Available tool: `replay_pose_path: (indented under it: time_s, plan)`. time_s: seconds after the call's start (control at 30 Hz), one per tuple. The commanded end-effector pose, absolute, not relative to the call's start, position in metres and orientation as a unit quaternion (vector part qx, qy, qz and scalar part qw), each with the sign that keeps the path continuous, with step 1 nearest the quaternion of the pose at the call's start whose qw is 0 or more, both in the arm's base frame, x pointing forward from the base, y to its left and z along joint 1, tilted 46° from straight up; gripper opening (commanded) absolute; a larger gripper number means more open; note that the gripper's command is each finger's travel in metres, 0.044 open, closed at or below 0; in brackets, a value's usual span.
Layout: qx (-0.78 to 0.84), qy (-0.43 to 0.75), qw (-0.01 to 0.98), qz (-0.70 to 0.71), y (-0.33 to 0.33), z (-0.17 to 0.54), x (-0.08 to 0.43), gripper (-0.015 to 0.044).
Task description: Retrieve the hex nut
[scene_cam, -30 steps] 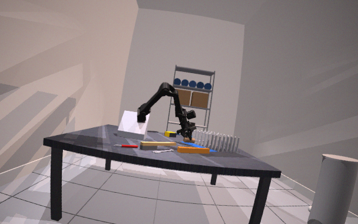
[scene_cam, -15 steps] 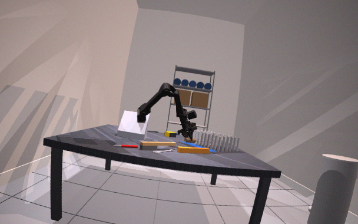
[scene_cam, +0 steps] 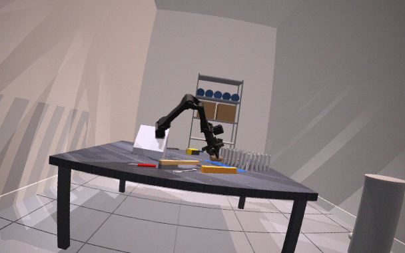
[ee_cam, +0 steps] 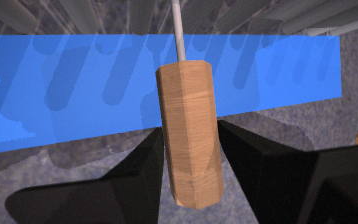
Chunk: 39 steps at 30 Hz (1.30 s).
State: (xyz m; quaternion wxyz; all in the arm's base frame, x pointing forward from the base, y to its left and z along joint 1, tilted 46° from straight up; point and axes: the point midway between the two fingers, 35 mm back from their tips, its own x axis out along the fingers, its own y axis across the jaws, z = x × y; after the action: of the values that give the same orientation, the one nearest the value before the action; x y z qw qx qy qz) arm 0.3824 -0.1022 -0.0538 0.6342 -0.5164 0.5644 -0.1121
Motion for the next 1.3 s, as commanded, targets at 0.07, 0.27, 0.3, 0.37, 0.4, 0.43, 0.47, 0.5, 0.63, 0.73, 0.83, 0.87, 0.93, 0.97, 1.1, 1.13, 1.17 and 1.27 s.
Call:
replay_pose_path:
  time_s: [0.07, 0.27, 0.3, 0.37, 0.4, 0.43, 0.47, 0.5, 0.63, 0.73, 0.83, 0.87, 0.93, 0.97, 1.1, 1.13, 1.17, 1.27]
  plan:
    - [-0.516, 0.561, 0.637, -0.113, -0.099, -0.054, 0.388, 0.0000]
    - [-0.516, 0.561, 0.637, -0.113, -0.100, -0.056, 0.388, 0.0000]
    - [-0.516, 0.561, 0.637, -0.113, -0.101, -0.056, 0.388, 0.0000]
    - [-0.516, 0.561, 0.637, -0.113, -0.102, -0.057, 0.388, 0.0000]
    - [-0.516, 0.561, 0.637, -0.113, -0.103, -0.058, 0.388, 0.0000]
    - [-0.516, 0.561, 0.637, -0.113, -0.103, -0.059, 0.388, 0.0000]
    - [-0.516, 0.561, 0.637, -0.113, -0.104, -0.059, 0.388, 0.0000]
    - [-0.516, 0.561, 0.637, -0.113, -0.104, -0.060, 0.388, 0.0000]
    - [-0.517, 0.561, 0.636, -0.112, -0.107, -0.063, 0.387, 0.0000]
    - [-0.517, 0.562, 0.636, -0.112, -0.108, -0.065, 0.386, 0.0000]
    - [-0.517, 0.562, 0.636, -0.111, -0.110, -0.067, 0.386, 0.0000]
    - [-0.518, 0.562, 0.636, -0.111, -0.111, -0.068, 0.386, 0.0000]
    - [-0.518, 0.562, 0.636, -0.111, -0.111, -0.069, 0.386, 0.0000]
    - [-0.518, 0.562, 0.636, -0.111, -0.112, -0.069, 0.386, 0.0000]
    - [-0.518, 0.562, 0.636, -0.111, -0.112, -0.071, 0.386, 0.0000]
    - [-0.518, 0.562, 0.635, -0.111, -0.112, -0.071, 0.386, 0.0000]
    - [-0.518, 0.562, 0.635, -0.111, -0.113, -0.071, 0.386, 0.0000]
    - [-0.518, 0.562, 0.635, -0.111, -0.113, -0.071, 0.386, 0.0000]
